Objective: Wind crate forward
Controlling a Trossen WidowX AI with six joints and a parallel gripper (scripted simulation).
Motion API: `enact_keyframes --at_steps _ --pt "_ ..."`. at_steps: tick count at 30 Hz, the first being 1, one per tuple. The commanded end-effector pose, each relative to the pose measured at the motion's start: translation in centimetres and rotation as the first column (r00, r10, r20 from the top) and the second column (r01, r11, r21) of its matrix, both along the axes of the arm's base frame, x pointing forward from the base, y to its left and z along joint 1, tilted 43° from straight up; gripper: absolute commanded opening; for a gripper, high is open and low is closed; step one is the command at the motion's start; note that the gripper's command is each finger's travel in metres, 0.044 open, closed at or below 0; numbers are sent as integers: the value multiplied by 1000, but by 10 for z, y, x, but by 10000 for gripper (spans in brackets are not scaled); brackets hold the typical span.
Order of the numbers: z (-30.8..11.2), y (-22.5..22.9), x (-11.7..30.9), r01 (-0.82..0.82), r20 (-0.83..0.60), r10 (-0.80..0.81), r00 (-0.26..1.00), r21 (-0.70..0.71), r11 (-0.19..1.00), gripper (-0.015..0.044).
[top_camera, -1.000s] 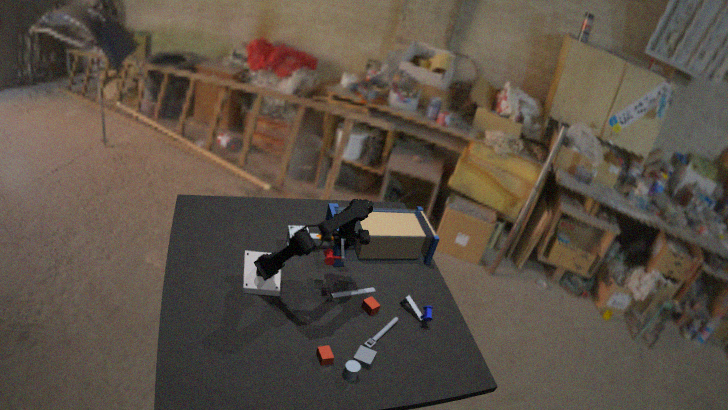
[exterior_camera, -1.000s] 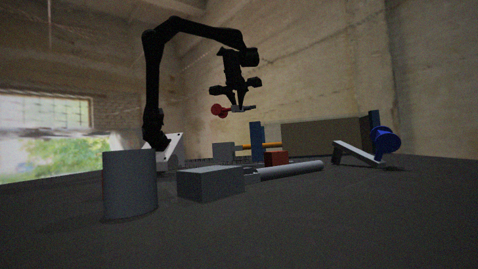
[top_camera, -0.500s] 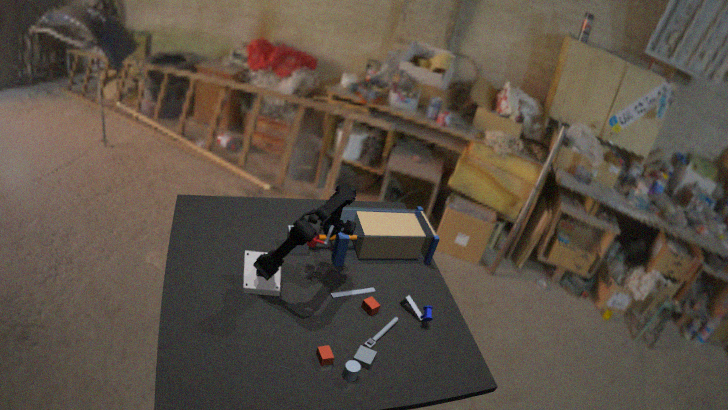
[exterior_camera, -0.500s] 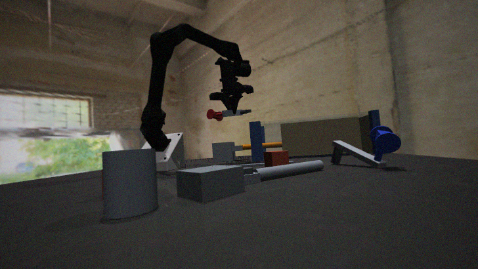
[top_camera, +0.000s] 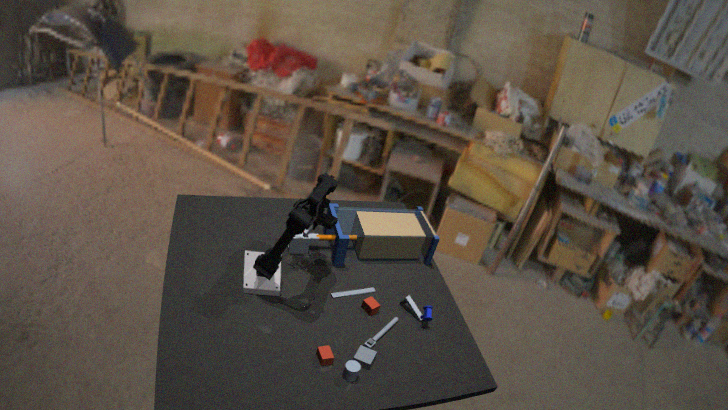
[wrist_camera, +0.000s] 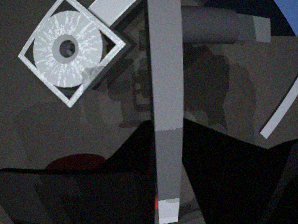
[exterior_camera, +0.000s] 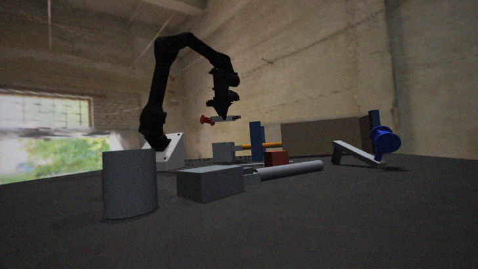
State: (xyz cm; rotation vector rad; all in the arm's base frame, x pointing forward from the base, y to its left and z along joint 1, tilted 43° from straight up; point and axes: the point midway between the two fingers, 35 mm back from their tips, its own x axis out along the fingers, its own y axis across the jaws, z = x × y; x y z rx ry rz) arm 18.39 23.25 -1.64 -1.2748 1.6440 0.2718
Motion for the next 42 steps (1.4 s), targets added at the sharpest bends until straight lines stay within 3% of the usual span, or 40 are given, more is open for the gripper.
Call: enact_keyframes --at_steps 1,15,21,42 --pt "-10 5 -16 61 43 -61 997 -7 998 0" --pt "-46 14 -71 299 255 -286 924 -15 954 0" --pt "-48 14 -73 310 266 -295 918 -14 951 0" --pt "-46 14 -71 409 12 -420 908 199 890 0"
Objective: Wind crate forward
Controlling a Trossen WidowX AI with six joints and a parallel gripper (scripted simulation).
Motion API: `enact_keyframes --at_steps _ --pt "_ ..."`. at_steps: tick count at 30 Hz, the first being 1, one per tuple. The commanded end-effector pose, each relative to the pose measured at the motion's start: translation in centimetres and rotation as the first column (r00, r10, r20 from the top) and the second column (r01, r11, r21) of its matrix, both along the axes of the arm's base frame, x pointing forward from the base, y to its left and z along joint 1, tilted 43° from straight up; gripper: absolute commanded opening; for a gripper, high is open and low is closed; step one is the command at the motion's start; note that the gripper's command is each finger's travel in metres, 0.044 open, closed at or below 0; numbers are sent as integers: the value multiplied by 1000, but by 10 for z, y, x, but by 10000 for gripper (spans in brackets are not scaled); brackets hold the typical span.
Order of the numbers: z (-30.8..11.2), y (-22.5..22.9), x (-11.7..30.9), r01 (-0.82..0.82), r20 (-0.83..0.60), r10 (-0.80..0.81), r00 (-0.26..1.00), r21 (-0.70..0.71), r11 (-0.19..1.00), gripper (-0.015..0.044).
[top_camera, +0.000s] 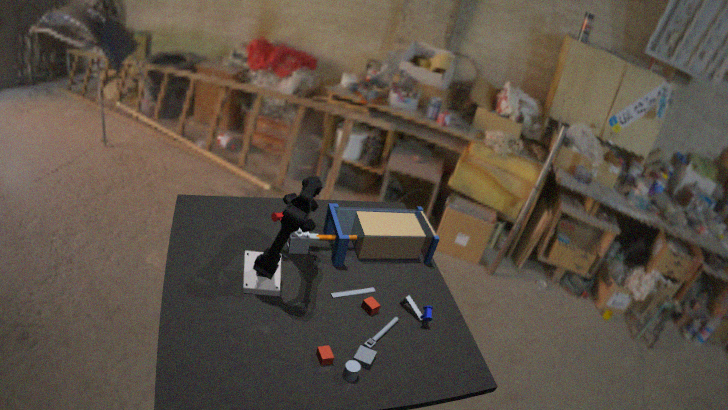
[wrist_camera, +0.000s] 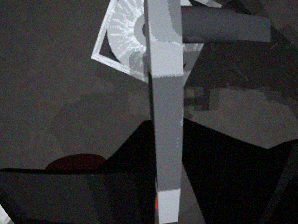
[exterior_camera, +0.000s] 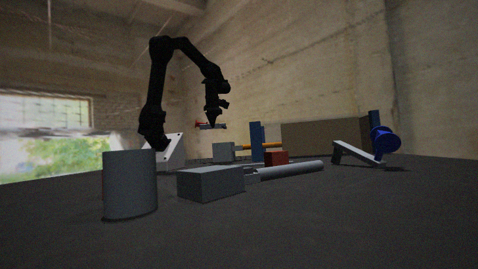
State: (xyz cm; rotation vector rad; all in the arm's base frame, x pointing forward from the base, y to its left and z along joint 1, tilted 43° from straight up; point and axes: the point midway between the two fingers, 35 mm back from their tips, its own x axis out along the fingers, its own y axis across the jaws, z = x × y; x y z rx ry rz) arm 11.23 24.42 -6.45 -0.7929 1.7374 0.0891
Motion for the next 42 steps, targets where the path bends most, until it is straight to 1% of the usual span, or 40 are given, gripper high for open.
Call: enact_keyframes --at_steps 1,21,42 --pt "2 2 0 16 -25 -15 1000 57 998 0" --pt "2 1 1 147 -181 -93 979 316 937 0" --pt "1 0 1 309 -356 -122 926 536 786 0"
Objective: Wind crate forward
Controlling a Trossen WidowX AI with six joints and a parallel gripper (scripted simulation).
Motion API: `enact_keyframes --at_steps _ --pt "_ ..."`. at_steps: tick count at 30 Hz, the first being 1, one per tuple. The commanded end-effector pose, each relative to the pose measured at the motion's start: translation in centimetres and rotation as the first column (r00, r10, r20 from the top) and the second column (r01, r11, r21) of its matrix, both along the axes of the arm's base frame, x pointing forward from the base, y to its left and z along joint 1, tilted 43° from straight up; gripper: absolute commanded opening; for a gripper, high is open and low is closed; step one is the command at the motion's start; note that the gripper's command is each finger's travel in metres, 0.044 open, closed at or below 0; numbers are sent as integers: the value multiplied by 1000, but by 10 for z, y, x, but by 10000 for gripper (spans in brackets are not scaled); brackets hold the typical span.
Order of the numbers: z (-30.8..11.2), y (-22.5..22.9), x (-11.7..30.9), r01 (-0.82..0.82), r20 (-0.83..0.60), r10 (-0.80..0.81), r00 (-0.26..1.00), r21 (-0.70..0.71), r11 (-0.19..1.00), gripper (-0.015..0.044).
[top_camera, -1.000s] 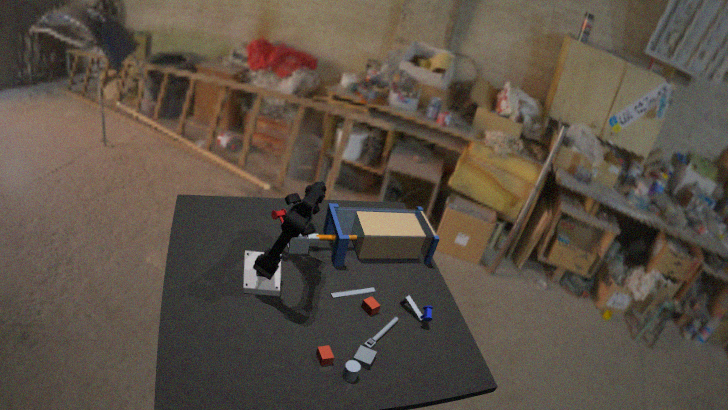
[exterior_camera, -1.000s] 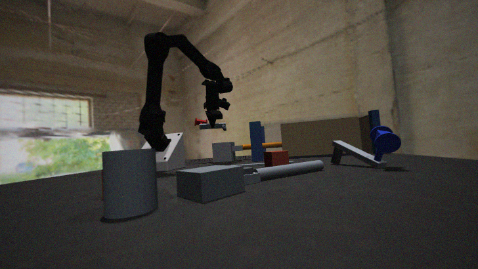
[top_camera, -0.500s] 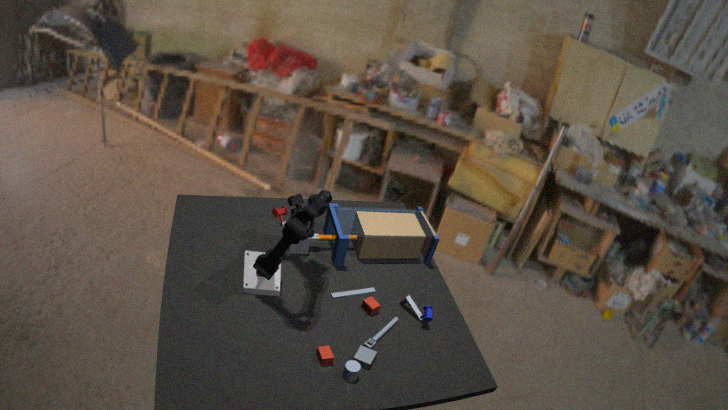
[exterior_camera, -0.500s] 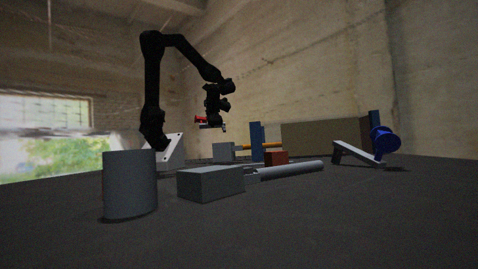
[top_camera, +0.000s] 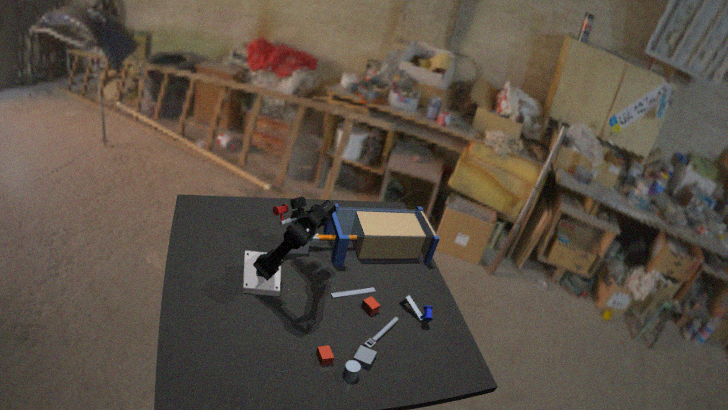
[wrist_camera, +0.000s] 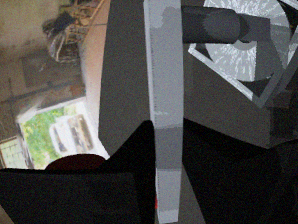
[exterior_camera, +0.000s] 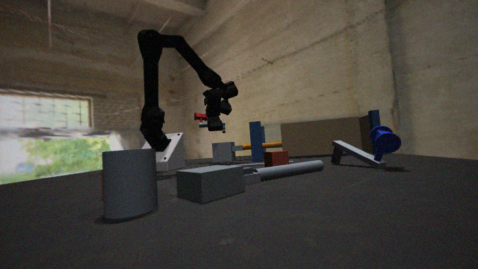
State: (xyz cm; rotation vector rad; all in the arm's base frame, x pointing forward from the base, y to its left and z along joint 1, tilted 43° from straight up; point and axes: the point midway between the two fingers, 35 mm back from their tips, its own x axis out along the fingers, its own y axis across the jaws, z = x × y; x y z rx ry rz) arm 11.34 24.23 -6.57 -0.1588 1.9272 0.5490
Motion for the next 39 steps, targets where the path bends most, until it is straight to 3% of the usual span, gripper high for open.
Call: enact_keyframes --at_steps 1,29,39 --pt "2 2 0 16 -23 -15 1000 62 998 0" --pt "2 1 1 203 -241 -110 964 407 891 0" --pt "2 1 1 208 -246 -111 963 414 886 0"
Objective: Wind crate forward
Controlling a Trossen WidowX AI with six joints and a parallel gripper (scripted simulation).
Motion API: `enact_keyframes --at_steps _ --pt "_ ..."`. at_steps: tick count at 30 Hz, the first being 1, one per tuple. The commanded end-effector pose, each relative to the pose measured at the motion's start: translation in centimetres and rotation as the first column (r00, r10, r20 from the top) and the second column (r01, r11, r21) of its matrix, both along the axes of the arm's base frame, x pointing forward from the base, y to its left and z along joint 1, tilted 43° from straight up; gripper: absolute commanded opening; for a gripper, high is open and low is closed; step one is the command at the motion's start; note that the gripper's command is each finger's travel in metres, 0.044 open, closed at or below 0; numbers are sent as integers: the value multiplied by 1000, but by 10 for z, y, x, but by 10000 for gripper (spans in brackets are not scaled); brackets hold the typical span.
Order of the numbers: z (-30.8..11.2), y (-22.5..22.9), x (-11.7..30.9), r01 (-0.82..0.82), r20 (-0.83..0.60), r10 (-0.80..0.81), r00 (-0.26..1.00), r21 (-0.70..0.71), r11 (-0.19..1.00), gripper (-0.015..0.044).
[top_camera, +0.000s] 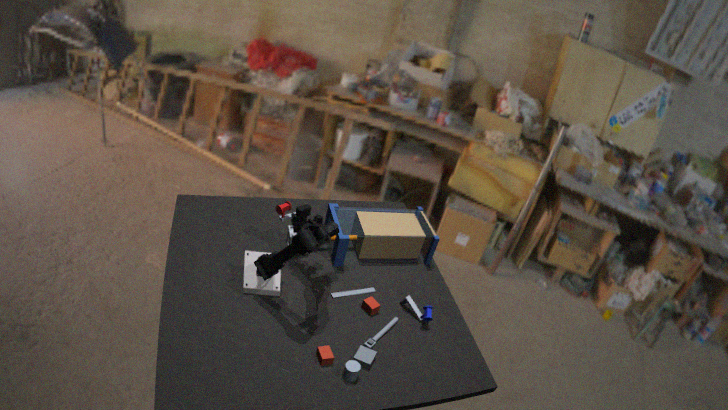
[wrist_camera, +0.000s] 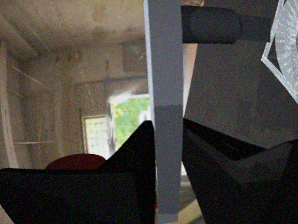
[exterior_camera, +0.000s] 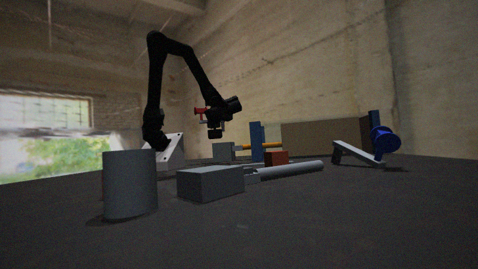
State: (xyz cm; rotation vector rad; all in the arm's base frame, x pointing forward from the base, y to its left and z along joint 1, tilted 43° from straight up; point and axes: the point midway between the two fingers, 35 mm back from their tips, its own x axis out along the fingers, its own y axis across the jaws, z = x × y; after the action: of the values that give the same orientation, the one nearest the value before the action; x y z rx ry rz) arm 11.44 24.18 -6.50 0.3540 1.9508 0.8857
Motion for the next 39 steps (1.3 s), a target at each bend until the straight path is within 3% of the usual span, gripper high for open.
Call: enact_keyframes --at_steps 1,39 --pt "1 1 0 -2 -4 2 1000 14 1000 0" --pt "-39 -28 -1 26 -36 -24 999 30 999 0"
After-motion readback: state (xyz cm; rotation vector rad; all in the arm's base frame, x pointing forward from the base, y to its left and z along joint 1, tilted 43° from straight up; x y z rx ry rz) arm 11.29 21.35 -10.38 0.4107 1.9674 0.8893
